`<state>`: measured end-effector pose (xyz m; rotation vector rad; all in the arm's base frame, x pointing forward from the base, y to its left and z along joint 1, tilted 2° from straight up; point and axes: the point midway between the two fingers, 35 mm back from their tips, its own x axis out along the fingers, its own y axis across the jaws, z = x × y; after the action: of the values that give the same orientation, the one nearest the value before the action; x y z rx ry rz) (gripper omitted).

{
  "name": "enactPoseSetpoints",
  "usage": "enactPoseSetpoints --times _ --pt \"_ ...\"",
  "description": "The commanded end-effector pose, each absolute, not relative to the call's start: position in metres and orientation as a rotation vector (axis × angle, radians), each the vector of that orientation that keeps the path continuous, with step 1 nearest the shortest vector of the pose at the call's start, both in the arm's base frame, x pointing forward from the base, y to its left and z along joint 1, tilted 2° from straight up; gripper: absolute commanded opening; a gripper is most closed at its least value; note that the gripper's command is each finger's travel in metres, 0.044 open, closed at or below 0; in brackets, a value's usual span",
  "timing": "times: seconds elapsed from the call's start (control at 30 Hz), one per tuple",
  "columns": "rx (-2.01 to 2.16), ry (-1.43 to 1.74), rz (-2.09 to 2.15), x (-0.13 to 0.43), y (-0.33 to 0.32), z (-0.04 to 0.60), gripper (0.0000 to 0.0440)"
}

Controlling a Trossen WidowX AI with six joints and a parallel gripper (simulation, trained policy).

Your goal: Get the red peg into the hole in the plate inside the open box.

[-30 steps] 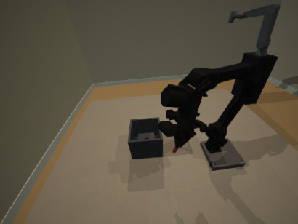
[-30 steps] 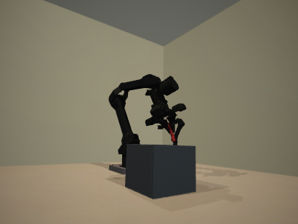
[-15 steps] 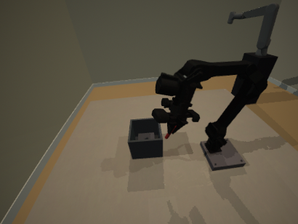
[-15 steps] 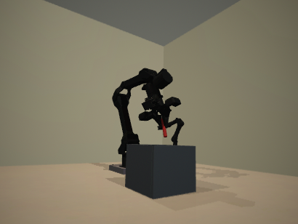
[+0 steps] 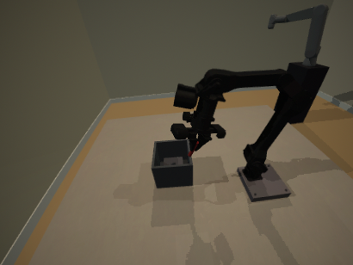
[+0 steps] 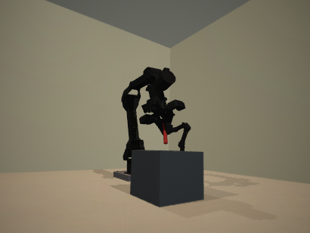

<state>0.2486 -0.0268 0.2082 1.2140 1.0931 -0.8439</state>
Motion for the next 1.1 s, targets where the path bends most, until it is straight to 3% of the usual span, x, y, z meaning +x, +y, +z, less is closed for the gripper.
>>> enactPoseSetpoints --times 0.0,1.07 --pt "1.211 1.101 -0.862 0.254 -0.037 0.205 0.0000" --pt "1.190 1.189 -0.874 0.301 -0.093 0.141 0.0000"
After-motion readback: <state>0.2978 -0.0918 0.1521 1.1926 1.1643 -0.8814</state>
